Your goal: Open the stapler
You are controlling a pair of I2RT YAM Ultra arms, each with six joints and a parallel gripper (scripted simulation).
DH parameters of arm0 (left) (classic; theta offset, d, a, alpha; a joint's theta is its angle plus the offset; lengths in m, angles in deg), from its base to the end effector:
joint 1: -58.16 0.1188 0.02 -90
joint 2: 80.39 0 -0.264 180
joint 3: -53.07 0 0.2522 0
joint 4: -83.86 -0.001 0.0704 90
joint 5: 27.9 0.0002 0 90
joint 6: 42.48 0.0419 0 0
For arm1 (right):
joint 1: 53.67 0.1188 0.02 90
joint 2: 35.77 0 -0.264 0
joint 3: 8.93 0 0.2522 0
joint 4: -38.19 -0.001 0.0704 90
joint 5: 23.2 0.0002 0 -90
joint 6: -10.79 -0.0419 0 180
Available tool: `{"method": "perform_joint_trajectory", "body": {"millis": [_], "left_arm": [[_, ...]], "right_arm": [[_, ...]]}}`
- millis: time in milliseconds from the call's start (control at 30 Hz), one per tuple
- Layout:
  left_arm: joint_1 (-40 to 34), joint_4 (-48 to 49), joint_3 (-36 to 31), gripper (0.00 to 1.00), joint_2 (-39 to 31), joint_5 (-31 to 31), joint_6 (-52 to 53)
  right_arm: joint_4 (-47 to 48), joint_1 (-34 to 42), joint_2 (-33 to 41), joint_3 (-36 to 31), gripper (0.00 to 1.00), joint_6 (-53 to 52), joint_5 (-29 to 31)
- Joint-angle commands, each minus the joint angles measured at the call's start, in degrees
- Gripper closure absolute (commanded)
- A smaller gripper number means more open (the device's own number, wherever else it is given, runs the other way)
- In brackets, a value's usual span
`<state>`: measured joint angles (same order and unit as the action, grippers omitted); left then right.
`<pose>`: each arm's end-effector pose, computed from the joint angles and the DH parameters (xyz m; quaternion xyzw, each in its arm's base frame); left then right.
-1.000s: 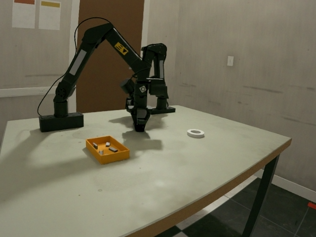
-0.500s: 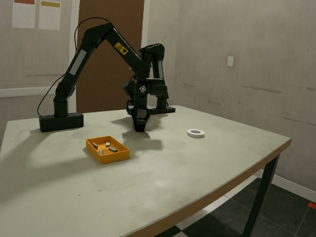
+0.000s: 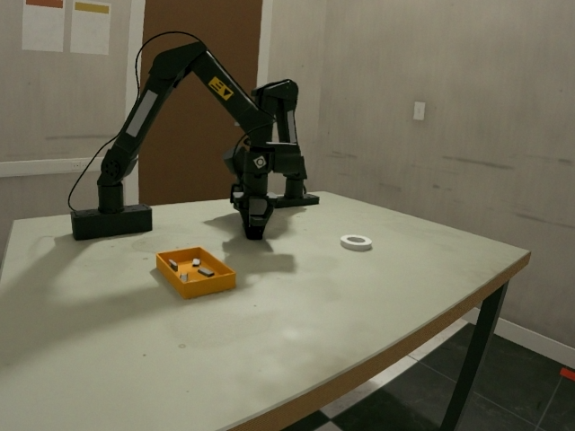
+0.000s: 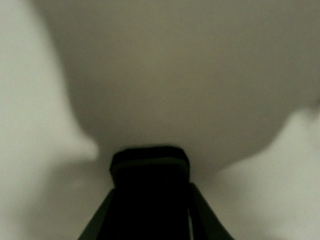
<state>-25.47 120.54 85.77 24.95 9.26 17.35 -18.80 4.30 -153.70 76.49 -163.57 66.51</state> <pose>0.0611 -0.2371 0.0763 0.1783 0.8035 -0.1244 0.5542 0.1884 0.3034 0.1042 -0.2283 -0.9736 -0.0049 0.0010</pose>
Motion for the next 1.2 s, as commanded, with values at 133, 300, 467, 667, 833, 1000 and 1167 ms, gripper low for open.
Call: {"method": "perform_joint_trajectory", "body": {"millis": [133,300,467,667,833,1000,1167], "left_arm": [[0.6,0.1,1.4,0.63,0.8,0.0,0.3],[0.2,0.1,0.7,0.68,0.3,0.0,0.1],[0.1,0.1,0.5,0.76,0.2,-0.6,0.0],[0.1,0.1,0.5,0.91,0.2,-0.6,0.0],[1.1,-6.3,1.8,0.78,-3.9,1.8,-1.4],[2.3,-17.4,3.7,0.78,-10.0,4.8,-3.3],[2.9,-23.9,5.5,0.78,-12.4,6.2,-4.7]], "right_arm": [[0.0,0.0,-0.4,0.3,0.69,-0.3,0.3],[0.0,0.0,-0.4,0.3,0.69,-0.3,0.3],[0.0,0.0,-0.4,0.3,0.69,-0.3,0.3],[0.0,0.0,-0.4,0.3,0.69,-0.3,0.3],[0.0,0.0,-0.4,0.3,0.69,-0.3,0.3],[0.0,0.0,-0.4,0.3,0.69,-0.3,0.3],[0.0,0.0,-0.4,0.3,0.69,-0.3,0.3]]}}
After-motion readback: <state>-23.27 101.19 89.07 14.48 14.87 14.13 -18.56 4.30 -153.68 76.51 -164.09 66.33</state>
